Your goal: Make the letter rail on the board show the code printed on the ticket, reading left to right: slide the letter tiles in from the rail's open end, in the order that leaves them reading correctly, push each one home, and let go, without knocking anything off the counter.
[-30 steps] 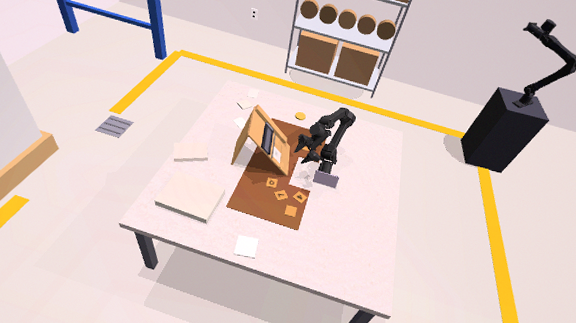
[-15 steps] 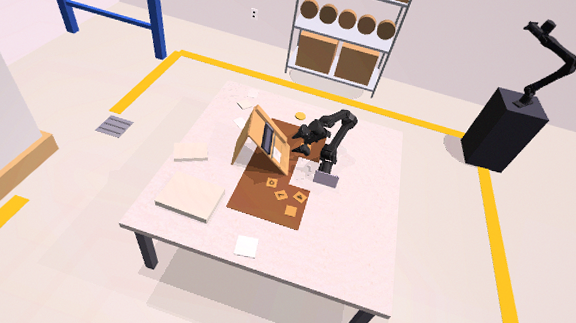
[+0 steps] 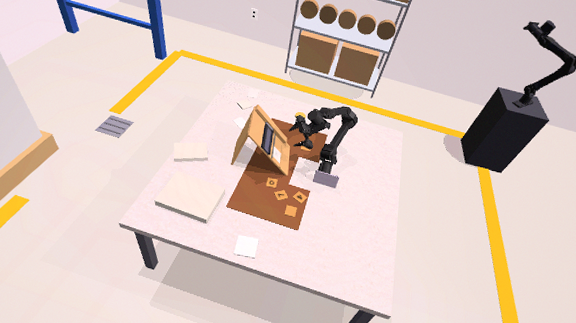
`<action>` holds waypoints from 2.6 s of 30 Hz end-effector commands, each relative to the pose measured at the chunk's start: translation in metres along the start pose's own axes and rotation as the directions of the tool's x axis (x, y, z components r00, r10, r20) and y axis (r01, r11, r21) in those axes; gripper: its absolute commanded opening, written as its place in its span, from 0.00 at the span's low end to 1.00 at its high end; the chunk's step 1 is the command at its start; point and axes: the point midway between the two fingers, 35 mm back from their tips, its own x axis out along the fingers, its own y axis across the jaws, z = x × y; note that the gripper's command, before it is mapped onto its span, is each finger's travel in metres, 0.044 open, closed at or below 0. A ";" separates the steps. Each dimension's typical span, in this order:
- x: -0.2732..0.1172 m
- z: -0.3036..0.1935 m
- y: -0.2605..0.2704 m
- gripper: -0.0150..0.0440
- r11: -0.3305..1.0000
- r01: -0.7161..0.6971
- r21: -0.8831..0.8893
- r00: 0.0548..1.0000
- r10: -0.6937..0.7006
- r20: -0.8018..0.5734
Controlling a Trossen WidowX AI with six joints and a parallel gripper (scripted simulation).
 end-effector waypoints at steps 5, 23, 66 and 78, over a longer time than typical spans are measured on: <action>-0.039 0.037 -0.060 1.00 0.696 -0.049 -0.716 0.985 0.152 0.081; -0.059 0.048 -0.088 1.00 0.396 0.041 -0.917 0.969 0.209 0.133; 0.033 0.112 0.022 0.83 0.440 -0.335 -0.833 0.929 0.305 -0.212; 0.131 0.100 0.117 0.83 0.499 -0.599 -0.626 0.801 0.370 -0.471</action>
